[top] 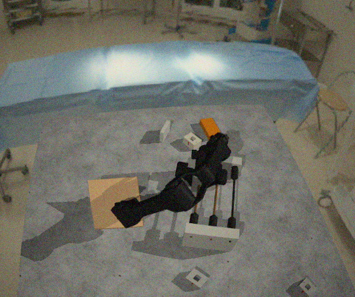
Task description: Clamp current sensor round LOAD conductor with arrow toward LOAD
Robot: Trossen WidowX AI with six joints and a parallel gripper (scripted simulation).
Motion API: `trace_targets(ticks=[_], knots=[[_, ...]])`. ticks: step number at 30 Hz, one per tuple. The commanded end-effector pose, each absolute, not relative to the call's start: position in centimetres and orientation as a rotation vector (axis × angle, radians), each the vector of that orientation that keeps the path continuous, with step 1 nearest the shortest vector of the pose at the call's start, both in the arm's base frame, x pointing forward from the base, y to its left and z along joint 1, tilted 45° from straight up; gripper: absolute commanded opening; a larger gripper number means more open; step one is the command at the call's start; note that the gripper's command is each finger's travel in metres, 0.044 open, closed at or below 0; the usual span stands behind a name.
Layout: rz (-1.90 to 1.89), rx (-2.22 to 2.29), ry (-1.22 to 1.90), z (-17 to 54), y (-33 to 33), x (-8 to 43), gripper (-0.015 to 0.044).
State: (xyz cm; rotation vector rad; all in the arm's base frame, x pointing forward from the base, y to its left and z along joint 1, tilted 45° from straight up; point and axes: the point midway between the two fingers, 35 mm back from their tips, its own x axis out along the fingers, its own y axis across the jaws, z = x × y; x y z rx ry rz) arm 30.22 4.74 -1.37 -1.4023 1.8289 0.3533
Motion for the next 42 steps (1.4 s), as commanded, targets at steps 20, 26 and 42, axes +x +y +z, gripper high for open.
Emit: trace_targets(ticks=[20, 26, 42], knots=[[0.353, -1.402, 1.831, -1.4, 4.7, 30.2, 0.0348], [0.353, -1.402, 1.831, -1.4, 4.7, 30.2, 0.044], [0.217, -1.633, 1.608, 5.5, 13.1, 28.0, 0.044]])
